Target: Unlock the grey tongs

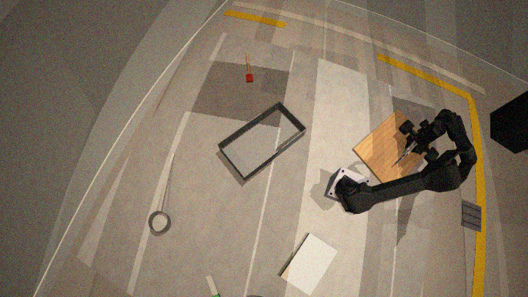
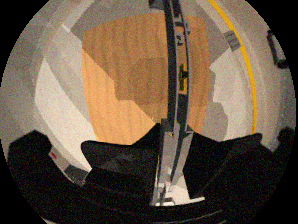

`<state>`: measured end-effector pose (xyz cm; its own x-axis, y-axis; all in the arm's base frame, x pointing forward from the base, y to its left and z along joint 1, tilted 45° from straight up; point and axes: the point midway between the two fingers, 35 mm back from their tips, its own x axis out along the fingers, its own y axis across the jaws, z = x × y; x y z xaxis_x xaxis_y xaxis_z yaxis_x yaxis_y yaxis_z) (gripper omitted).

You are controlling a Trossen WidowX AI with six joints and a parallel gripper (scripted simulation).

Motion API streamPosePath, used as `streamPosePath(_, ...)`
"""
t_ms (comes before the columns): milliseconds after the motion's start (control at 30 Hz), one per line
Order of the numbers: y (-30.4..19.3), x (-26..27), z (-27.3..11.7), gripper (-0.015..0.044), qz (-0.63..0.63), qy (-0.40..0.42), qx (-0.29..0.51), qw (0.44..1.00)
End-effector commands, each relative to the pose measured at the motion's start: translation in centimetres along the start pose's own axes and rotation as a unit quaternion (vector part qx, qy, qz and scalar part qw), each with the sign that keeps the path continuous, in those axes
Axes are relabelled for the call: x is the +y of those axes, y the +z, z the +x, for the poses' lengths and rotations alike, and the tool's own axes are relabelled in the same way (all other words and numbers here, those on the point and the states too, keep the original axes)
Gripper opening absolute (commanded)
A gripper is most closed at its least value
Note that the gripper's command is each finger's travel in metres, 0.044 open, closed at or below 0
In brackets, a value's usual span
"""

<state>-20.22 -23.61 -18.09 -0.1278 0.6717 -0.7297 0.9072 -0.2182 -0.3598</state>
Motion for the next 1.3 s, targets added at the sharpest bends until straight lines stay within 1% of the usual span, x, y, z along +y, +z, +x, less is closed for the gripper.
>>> streamPosePath(0,-0.2,0.0,0.7,-0.015,-0.003,-0.001,0.002,1.0)
streamPosePath(267,-0.3,0.0,1.2,-0.015,-0.003,-0.002,0.002,1.0)
streamPosePath(1000,-0.2,0.0,1.1,0.0428,0.0,0.0,0.001,1.0)
streamPosePath(1033,-0.2,0.0,1.1,0.044,0.0,0.0,0.001,1.0)
streamPosePath(1133,0.0,0.7,0.5,0.044,-0.001,0.001,0.0,1.0)
streamPosePath(1200,0.5,2.1,-0.9,0.044,-0.002,0.002,-0.003,1.0)
streamPosePath(1267,0.8,4.7,-2.8,0.044,-0.01,0.006,-0.009,1.0)
